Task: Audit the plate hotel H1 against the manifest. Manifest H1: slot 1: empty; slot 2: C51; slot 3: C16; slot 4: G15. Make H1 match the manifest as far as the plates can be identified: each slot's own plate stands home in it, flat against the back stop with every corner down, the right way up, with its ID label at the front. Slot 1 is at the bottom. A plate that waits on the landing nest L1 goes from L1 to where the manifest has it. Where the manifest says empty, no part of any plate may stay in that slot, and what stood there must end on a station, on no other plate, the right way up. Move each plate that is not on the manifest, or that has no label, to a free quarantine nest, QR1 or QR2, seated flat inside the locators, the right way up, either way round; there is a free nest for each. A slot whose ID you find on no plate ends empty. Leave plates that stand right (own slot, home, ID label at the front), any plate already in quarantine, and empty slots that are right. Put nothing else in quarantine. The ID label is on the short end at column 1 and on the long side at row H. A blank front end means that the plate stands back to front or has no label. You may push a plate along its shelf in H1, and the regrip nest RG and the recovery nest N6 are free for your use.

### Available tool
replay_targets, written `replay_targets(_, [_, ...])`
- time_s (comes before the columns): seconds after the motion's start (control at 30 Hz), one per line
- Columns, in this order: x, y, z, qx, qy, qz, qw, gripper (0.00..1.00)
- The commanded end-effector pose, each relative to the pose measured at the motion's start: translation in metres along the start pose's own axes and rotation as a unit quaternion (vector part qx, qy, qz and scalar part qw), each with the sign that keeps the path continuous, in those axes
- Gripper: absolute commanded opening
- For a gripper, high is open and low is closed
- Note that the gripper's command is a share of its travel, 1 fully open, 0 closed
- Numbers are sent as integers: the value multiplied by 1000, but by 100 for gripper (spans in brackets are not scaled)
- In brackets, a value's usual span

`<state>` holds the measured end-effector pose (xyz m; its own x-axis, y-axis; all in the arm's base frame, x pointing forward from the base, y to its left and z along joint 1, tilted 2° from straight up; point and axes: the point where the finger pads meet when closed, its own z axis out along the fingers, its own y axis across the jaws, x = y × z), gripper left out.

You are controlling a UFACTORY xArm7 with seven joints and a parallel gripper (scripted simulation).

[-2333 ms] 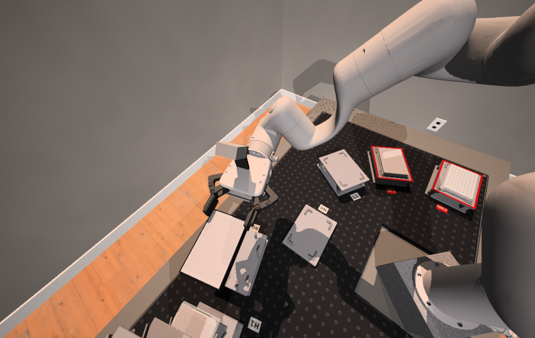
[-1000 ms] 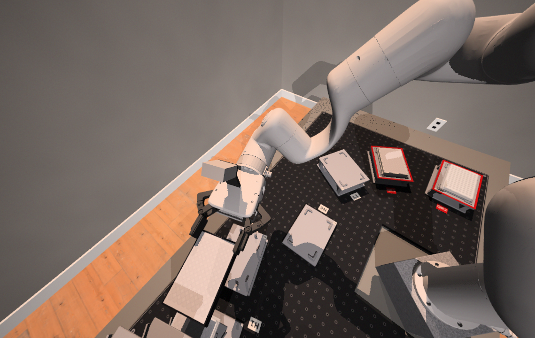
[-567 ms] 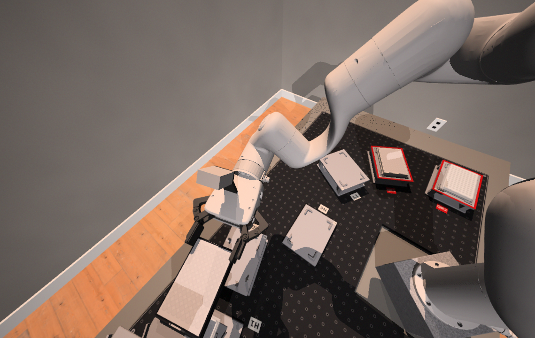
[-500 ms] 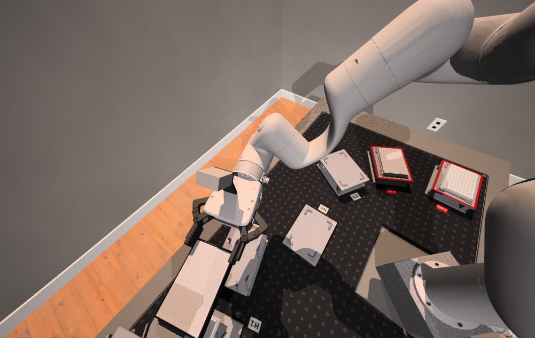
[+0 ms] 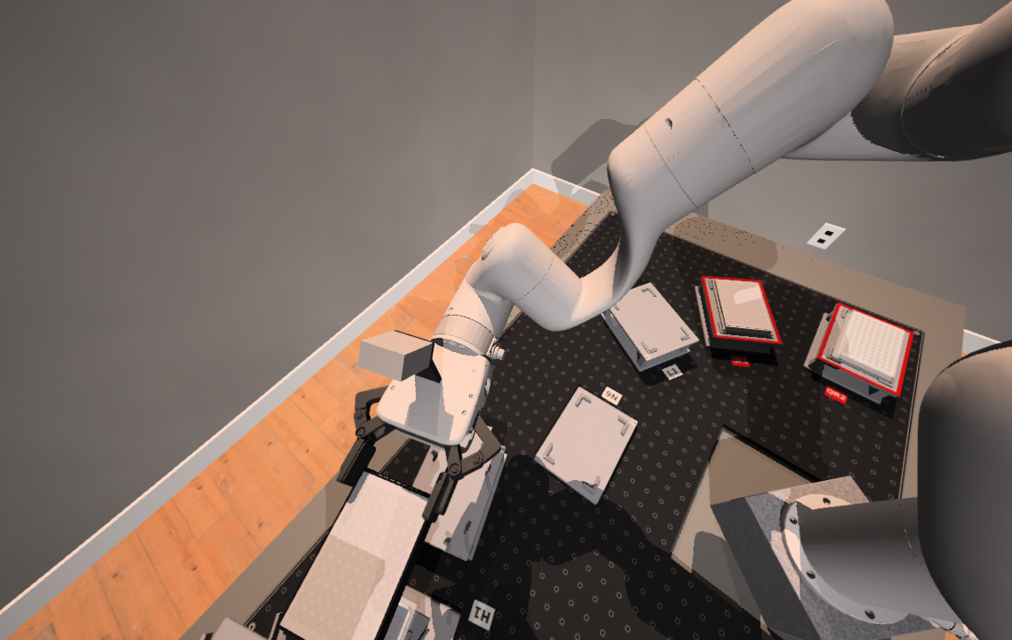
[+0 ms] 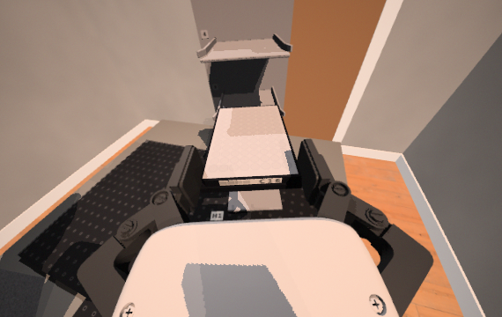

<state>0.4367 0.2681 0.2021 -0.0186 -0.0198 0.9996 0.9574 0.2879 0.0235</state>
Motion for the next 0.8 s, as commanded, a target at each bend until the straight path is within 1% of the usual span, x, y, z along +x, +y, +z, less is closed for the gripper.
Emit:
replay_targets(0.0, [2,0,5,1,0,-2,1000,0])
replay_targets(0.77, [2,0,33,1,0,-2,1000,0])
